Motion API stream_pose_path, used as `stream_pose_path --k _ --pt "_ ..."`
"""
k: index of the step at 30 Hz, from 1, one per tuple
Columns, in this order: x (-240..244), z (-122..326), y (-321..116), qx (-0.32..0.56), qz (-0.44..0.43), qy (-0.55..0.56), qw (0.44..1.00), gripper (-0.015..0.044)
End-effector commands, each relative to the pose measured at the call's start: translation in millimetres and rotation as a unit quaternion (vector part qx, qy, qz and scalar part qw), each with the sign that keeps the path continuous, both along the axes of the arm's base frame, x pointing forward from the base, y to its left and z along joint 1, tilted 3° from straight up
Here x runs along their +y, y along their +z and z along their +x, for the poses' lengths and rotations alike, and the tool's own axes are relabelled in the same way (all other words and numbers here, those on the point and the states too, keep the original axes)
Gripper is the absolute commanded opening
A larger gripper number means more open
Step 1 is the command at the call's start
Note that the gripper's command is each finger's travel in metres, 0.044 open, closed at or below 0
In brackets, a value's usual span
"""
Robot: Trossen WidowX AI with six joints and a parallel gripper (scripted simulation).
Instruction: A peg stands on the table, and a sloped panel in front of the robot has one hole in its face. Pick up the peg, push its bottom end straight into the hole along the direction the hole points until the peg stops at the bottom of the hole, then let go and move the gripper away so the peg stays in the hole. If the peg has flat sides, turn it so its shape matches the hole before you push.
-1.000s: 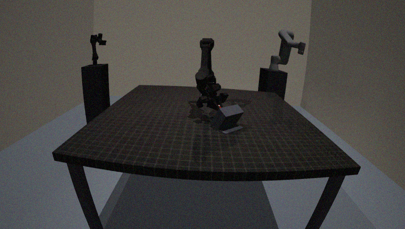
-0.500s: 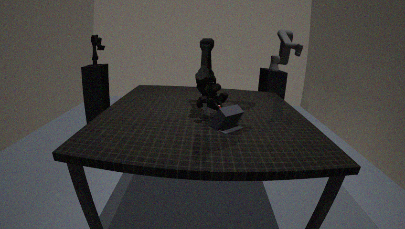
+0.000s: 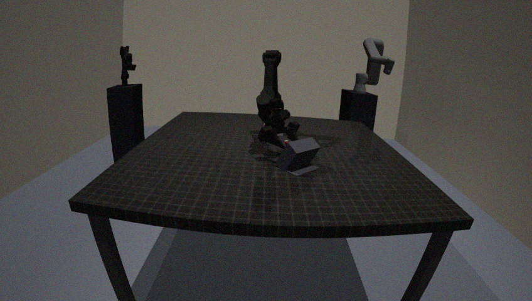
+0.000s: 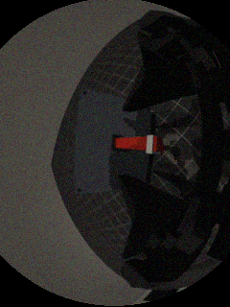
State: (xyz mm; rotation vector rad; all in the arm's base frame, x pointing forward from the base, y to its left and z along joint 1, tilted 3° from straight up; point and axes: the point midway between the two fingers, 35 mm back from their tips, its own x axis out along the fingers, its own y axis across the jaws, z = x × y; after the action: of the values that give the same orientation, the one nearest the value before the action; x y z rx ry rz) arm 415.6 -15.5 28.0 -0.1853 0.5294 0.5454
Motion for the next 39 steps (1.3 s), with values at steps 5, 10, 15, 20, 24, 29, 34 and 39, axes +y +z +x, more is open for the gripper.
stream_pose_path --k 5,10,15,20,24,29,34,39 --pt "-4.4 -5.6 4.6 0.0 -0.001 0.001 1.0 0.044" --pt "-8.5 -10.4 8.5 0.0 -0.002 0.001 1.0 0.044" --pt "-12.7 -15.3 12.5 -0.001 -0.003 0.001 1.0 0.044" --pt "-16.8 -20.2 16.5 -0.001 -0.003 0.0 1.0 0.044" --pt "-20.2 -24.3 19.7 -0.001 -0.004 0.0 1.0 0.044" --pt "-24.3 -29.5 23.8 -0.001 -0.004 0.0 1.0 0.044" --pt "-28.4 -34.7 27.8 -0.001 -0.005 0.0 1.0 0.044" --pt "-32.5 -40.1 31.7 -0.002 -0.005 0.0 1.0 0.044"
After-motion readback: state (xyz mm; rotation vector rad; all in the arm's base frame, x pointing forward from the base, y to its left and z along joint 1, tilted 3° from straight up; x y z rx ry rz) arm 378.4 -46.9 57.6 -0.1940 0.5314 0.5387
